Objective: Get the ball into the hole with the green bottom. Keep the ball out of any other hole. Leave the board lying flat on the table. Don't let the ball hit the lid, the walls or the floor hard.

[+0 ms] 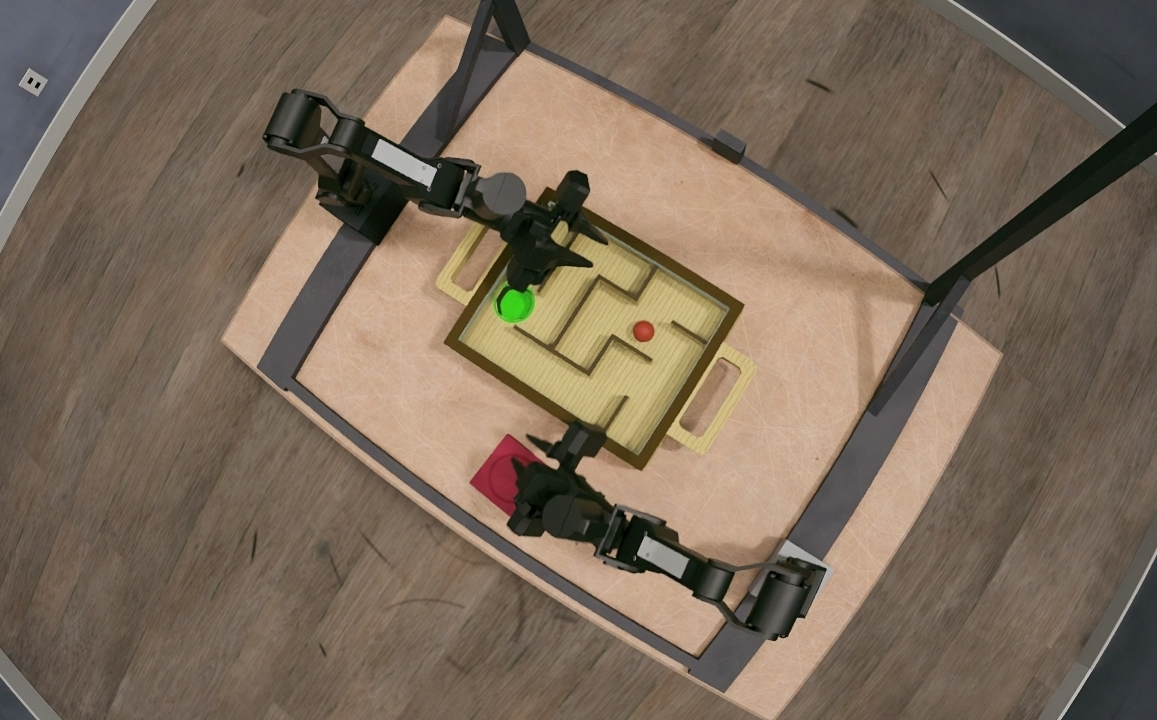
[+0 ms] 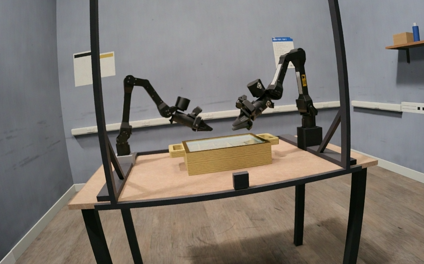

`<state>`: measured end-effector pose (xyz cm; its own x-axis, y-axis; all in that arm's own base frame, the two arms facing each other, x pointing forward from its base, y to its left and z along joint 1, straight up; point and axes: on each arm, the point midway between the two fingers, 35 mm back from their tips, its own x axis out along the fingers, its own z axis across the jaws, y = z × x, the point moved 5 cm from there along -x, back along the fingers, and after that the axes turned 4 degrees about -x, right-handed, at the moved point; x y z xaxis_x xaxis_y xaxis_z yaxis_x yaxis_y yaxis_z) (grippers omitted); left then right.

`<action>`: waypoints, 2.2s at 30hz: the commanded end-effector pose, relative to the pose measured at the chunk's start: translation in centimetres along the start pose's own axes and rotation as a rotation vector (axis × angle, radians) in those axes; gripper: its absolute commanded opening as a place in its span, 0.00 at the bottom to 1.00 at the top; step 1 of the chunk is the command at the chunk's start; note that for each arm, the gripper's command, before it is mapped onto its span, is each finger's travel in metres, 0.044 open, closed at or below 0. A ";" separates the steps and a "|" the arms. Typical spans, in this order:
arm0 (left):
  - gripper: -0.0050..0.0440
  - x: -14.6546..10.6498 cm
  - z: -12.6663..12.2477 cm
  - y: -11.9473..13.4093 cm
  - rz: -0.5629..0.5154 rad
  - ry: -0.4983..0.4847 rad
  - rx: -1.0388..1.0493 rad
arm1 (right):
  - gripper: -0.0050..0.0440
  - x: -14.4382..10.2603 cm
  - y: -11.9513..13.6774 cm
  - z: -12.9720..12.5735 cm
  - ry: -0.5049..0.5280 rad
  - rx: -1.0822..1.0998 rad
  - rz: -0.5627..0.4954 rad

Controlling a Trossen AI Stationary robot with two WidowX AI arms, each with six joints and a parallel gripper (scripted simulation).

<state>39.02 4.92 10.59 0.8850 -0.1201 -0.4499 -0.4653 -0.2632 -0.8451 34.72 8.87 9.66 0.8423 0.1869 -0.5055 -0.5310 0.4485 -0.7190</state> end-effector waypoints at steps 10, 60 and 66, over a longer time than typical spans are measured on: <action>0.48 -0.4 -5.8 -1.9 0.147 0.070 -0.354 | 0.48 -1.1 -2.0 -1.1 0.117 0.200 0.120; 0.48 -11.6 -19.1 7.0 0.827 -0.786 -1.442 | 0.48 -12.1 2.5 -7.6 0.862 1.067 0.545; 0.48 -12.6 -19.1 7.8 0.821 -0.900 -1.477 | 0.48 -12.7 2.9 -7.7 0.905 1.118 0.554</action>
<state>24.75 -13.67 14.66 0.0057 -0.2979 -0.9546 0.0642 -0.9525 0.2976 22.09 1.16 9.74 0.0031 0.1482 -0.9890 -0.0906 0.9849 0.1473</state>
